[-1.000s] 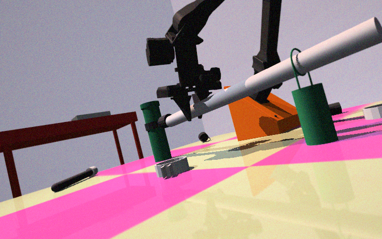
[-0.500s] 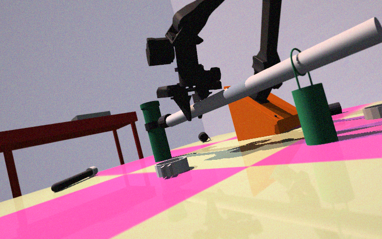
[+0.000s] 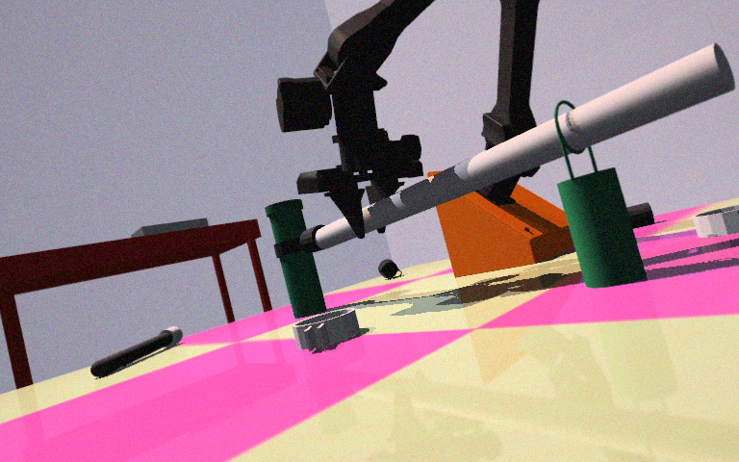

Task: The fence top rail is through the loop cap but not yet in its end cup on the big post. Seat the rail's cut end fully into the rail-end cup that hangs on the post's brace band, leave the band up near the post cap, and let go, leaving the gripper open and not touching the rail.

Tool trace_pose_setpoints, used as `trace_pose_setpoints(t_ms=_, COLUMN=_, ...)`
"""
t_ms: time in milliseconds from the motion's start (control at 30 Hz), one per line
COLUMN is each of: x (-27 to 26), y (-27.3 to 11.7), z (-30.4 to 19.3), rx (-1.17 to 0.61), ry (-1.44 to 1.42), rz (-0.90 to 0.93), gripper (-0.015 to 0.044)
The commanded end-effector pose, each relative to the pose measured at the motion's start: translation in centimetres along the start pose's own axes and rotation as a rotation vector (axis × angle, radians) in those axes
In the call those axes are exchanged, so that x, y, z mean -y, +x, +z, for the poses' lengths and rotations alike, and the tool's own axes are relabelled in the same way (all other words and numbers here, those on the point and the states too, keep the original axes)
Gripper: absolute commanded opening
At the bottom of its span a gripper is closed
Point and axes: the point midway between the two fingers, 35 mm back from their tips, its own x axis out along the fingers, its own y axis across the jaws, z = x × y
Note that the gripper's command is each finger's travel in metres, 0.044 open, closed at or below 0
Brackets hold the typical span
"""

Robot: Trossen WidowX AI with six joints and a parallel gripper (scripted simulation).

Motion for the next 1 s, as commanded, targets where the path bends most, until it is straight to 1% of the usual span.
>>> trace_pose_setpoints(t_ms=0, x=0.03, y=-0.25, z=-0.52, rx=-0.014, ry=0.0, rz=-0.004, gripper=0.0)
trace_pose_setpoints(t_ms=967, x=-0.05, y=-0.25, z=-0.39, rx=0.001, ry=-0.001, rz=0.001, gripper=0.0)
